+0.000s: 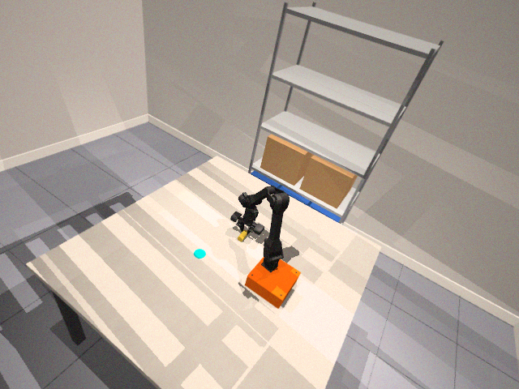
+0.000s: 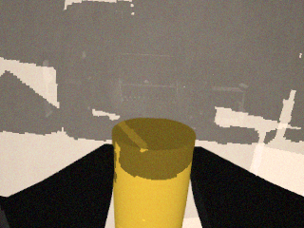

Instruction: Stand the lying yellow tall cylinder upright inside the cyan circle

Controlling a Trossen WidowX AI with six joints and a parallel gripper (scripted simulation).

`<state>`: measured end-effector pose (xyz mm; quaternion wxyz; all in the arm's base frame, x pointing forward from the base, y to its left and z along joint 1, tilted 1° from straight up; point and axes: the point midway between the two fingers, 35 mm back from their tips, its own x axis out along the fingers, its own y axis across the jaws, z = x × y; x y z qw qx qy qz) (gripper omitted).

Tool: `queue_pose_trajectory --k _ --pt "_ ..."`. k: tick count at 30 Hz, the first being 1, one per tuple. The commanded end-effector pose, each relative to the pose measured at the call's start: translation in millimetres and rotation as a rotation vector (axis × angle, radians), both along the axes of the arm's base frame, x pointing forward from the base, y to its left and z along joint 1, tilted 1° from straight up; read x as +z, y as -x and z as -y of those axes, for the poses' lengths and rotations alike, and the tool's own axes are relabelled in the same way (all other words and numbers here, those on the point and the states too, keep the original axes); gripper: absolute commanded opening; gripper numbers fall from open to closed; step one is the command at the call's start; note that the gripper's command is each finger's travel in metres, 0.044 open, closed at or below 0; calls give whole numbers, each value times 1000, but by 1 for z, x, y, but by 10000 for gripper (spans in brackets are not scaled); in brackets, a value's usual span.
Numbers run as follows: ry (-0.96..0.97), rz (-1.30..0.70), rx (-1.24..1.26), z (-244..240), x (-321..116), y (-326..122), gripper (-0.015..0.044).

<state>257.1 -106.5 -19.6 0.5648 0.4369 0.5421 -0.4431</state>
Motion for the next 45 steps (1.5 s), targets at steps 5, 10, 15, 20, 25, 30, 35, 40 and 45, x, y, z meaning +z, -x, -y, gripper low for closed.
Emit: queue_pose_trajectory --k 5,10,15,20,25,30,35,40,45 --pt "-3 -2 -1 0 14 -2 105" --pt "-3 -2 -1 0 29 -3 105" --pt "-3 -1 -1 0 45 -4 105" --pt "-3 -1 -1 0 60 -4 105" --pt "-3 -1 -1 -1 76 -3 105" --pt "-3 -1 -1 -2 92 -1 105" --pt "-4 -2 -1 -3 107 2 105" --pt "-3 -2 17 -5 109 1 105" --pt "-2 -4 148 -14 111 -7 105"
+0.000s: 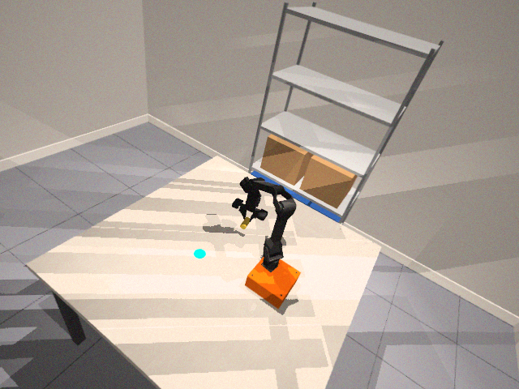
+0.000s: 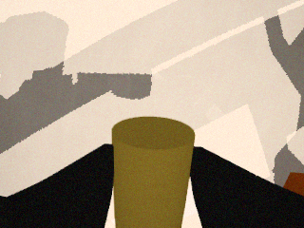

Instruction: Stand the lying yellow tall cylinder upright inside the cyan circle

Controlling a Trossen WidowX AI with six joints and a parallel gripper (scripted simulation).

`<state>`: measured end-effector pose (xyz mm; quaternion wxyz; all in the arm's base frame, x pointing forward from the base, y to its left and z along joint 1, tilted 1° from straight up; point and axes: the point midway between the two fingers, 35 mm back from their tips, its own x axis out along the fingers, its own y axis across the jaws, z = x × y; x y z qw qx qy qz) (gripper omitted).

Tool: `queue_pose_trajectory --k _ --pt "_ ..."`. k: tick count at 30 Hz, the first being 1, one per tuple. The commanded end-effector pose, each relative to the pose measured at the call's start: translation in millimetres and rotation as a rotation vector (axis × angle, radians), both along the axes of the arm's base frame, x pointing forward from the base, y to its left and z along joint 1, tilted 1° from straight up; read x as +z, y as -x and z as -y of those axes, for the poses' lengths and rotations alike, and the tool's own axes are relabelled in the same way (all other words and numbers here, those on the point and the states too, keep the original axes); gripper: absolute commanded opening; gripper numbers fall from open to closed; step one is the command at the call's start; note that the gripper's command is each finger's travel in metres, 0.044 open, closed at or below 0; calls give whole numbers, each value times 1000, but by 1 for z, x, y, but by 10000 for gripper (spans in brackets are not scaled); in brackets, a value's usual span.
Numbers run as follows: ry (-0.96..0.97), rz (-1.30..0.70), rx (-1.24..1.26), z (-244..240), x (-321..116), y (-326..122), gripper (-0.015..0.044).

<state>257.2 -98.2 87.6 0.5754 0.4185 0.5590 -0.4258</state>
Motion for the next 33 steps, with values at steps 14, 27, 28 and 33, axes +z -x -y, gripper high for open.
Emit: queue_pose_trajectory --k 14,27,28,33 --pt "5 -1 465 -38 8 -29 105" --pt "8 -7 818 -70 11 -46 105" --pt "9 -7 845 -73 11 -47 105" --pt "10 -9 981 -87 12 -52 105"
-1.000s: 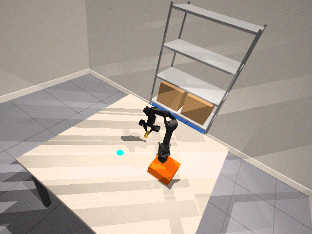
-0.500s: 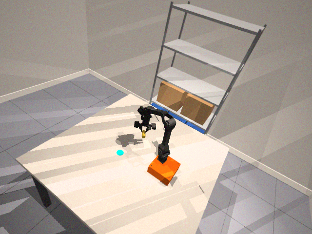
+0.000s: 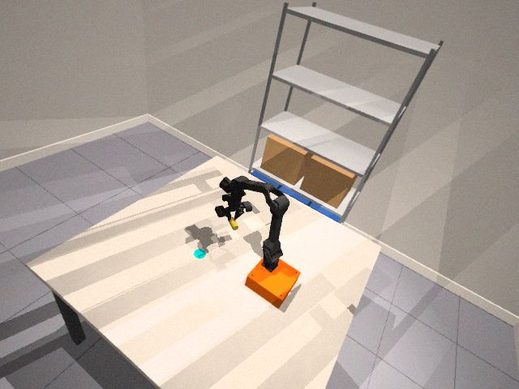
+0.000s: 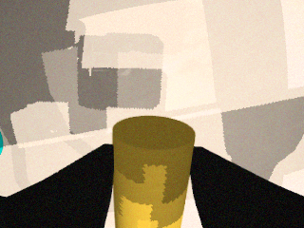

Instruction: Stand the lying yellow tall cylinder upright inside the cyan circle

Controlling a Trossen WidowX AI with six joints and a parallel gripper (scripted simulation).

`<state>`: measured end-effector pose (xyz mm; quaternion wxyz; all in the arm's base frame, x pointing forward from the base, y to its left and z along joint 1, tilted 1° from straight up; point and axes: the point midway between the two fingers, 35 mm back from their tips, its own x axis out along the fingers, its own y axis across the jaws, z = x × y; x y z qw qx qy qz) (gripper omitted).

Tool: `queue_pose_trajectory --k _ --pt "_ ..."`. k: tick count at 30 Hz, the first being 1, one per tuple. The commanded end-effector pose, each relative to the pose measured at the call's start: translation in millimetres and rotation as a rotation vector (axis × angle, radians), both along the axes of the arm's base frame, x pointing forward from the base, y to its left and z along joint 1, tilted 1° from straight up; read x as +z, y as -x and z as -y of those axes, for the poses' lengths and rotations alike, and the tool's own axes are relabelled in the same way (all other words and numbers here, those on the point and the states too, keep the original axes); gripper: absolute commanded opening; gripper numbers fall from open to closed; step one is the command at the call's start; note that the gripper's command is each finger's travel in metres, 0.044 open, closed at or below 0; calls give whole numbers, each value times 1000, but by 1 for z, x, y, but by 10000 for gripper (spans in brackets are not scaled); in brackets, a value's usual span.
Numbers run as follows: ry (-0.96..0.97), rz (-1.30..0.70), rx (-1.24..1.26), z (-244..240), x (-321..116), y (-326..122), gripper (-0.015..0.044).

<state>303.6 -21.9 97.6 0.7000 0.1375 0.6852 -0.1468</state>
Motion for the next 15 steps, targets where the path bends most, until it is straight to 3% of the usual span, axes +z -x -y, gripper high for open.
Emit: queue_pose_trajectory --k 1,15 --pt "0 3 133 -13 3 -7 105" --pt "5 -2 514 -54 5 -17 105"
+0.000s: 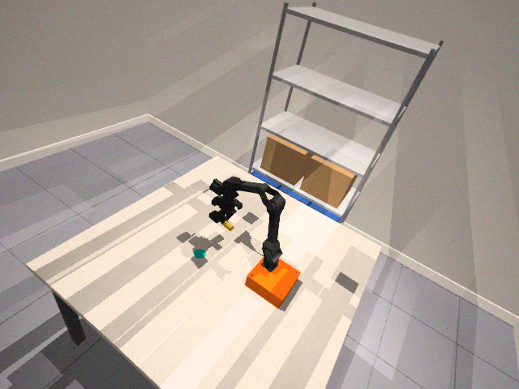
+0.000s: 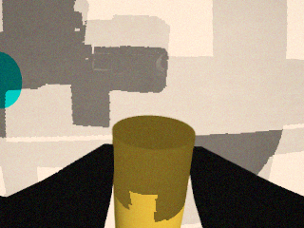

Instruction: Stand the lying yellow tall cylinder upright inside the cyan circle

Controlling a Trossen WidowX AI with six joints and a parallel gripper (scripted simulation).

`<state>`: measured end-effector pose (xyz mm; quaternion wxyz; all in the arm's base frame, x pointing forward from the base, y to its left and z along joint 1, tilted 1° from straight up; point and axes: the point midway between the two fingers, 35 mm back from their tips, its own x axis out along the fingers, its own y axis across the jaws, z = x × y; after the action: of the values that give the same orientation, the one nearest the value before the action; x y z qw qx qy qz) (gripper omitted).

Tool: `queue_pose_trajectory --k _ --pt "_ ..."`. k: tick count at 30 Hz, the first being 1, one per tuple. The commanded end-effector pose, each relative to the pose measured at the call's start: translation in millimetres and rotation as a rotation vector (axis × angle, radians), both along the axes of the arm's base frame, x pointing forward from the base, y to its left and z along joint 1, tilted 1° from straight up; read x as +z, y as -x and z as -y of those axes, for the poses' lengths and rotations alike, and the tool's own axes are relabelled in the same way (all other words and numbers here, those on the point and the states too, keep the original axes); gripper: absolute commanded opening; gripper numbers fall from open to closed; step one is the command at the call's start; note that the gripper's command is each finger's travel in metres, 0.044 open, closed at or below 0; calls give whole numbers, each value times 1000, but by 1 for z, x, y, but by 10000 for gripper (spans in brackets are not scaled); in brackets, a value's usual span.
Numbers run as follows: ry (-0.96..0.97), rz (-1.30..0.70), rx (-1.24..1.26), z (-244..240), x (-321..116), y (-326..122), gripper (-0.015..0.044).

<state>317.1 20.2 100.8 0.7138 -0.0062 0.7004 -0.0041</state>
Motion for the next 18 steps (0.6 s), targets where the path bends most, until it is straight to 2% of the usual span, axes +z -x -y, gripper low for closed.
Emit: queue_pose_trajectory --k 1,18 --pt "-1 3 133 -15 2 -5 105" --pt "5 -2 595 -67 5 -10 105"
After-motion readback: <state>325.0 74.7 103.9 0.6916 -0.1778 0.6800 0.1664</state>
